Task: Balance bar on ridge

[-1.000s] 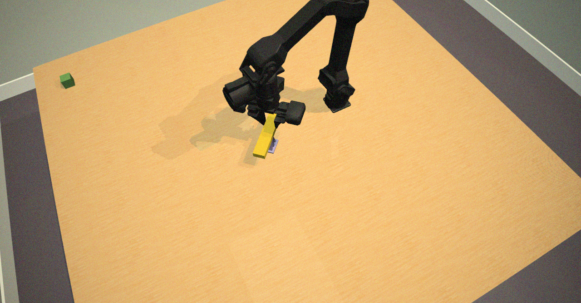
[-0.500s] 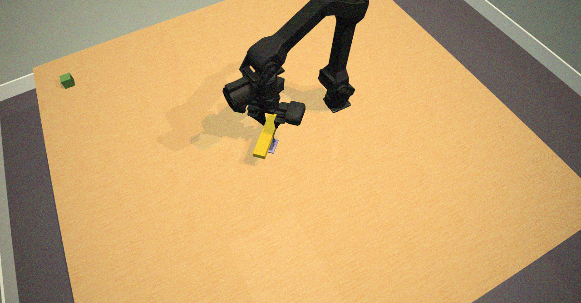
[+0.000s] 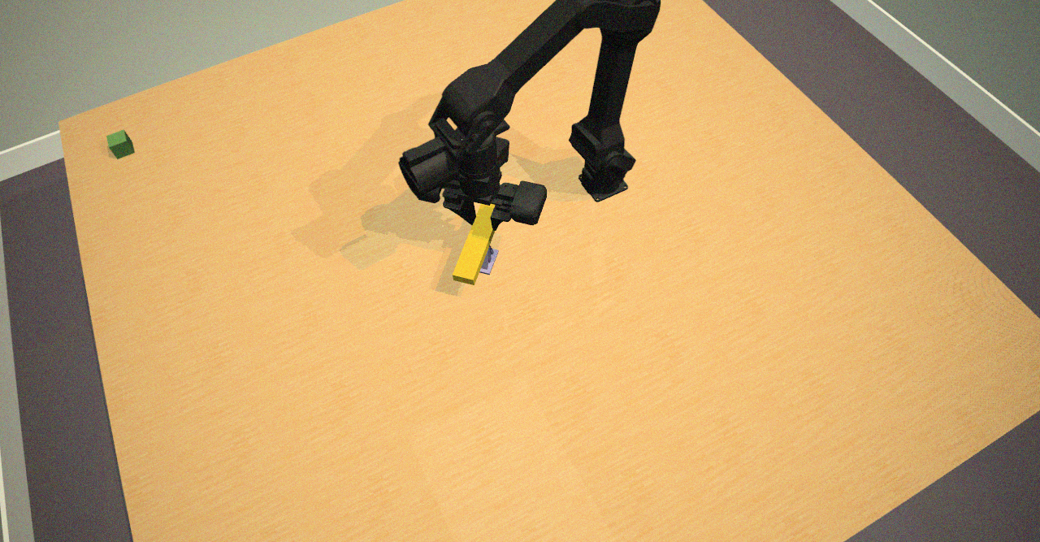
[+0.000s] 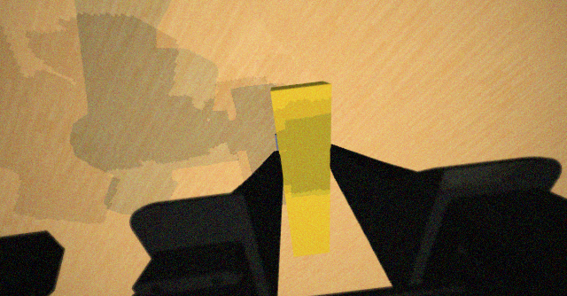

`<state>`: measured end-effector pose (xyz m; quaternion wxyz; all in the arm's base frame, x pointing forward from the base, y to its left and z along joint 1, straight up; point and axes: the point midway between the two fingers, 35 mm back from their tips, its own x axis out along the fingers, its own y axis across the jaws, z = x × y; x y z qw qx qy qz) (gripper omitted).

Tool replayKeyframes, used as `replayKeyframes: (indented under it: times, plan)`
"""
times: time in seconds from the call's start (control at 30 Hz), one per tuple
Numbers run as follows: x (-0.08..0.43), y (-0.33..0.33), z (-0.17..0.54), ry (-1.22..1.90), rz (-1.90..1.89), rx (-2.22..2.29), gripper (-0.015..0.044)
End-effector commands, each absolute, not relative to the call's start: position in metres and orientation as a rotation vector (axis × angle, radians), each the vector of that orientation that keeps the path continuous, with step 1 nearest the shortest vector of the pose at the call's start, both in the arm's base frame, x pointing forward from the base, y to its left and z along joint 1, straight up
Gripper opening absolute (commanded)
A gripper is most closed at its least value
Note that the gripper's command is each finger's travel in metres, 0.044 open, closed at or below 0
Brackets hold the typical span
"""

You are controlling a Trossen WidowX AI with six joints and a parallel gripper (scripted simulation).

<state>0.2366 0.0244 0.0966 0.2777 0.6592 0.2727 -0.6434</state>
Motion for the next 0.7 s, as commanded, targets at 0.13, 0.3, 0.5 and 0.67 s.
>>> replayKeyframes:
  times: [0.13, 0.3, 0.5, 0.67]
  plan:
    - [0.2369, 0.0244, 0.0954, 0.729, -1.730, 1.773, 0.0000]
    - [0.2368, 0.0244, 0.0949, 0.729, -1.730, 1.773, 0.0000]
    - [0.2366, 0.0243, 0.0945, 0.729, -1.730, 1.773, 0.0000]
    - [0.2365, 0.0243, 0.0940, 0.729, -1.730, 1.773, 0.0000]
